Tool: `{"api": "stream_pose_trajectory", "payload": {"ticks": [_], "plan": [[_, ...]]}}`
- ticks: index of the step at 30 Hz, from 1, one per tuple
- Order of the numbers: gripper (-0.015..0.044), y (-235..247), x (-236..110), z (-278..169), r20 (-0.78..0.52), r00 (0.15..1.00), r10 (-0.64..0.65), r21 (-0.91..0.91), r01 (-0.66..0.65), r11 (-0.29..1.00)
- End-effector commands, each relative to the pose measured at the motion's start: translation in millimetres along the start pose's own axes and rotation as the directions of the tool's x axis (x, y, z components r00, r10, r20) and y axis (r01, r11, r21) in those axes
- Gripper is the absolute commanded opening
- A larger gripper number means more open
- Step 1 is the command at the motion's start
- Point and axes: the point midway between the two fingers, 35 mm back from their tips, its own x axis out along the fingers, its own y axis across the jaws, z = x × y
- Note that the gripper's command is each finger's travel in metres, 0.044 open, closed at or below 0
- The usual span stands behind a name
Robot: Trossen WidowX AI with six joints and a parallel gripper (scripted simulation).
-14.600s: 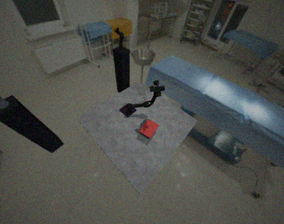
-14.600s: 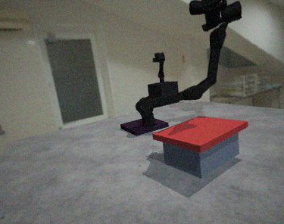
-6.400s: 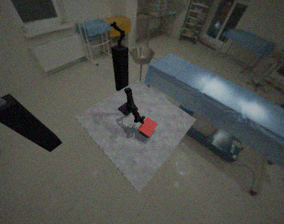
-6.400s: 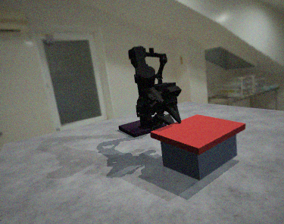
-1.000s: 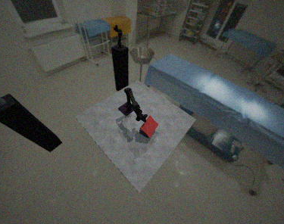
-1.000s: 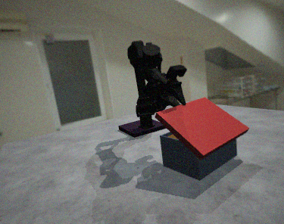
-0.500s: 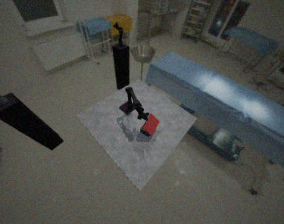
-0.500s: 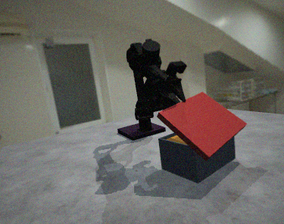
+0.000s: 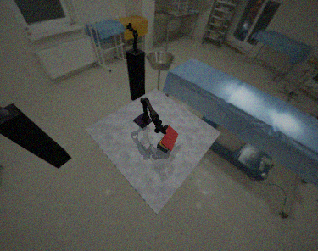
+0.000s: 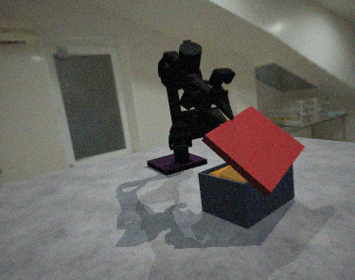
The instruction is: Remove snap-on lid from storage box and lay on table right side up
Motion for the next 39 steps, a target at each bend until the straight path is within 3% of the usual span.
{"api": "stream_pose_trajectory", "payload": {"ticks": [1,25,39], "plan": [[0.0,9.3,-5.6,0.5,0.002,1.0,0.012,0.0,-0.012,1.0],[0.0,27.9,-21.9,0.2,0.002,1.0,0.012,0.0,-0.012,1.0],[0.0,20.6,-20.3,-28.5,0.0,1.0,0.012,0.002,-0.012,1.0]]}}
